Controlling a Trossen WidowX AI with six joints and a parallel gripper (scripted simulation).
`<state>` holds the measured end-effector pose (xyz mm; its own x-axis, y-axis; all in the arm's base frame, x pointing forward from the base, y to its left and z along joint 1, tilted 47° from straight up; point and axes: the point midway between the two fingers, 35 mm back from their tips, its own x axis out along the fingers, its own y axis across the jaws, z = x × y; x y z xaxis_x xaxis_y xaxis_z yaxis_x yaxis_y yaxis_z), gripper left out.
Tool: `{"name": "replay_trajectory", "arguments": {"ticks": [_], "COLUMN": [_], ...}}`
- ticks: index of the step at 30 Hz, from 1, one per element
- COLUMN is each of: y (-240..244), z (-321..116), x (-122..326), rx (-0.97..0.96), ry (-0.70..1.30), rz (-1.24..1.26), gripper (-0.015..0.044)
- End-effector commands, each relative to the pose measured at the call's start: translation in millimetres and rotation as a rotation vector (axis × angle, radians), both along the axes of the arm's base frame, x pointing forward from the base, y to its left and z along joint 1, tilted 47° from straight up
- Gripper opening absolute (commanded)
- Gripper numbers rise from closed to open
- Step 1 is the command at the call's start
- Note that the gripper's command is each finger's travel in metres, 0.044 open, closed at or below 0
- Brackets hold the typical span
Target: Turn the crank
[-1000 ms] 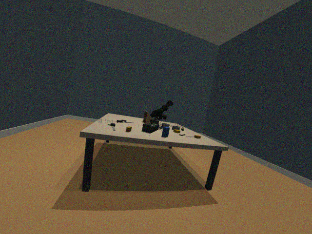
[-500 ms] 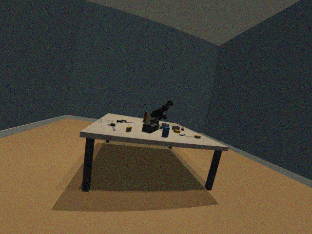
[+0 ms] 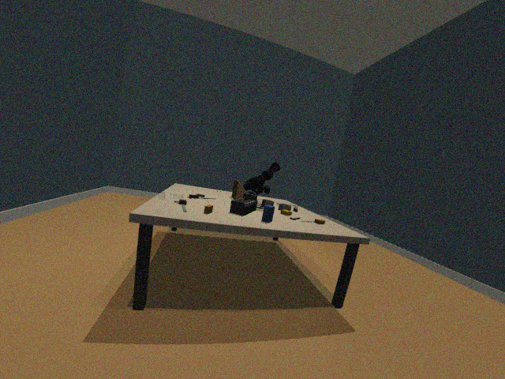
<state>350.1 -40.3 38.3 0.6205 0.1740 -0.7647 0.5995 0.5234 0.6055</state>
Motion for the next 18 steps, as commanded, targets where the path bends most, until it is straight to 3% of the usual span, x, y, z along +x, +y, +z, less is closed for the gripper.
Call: {"name": "replay_trajectory", "arguments": {"ticks": [1,18], "y": [4.7,6.2], "z": [5.8,6.2], "x": [5.3,6.4], "rx": [0.007,0.008], "ry": [-0.020,-0.020], "rz": [0.014,0.014], "gripper": [0.0000,0.0000]}}
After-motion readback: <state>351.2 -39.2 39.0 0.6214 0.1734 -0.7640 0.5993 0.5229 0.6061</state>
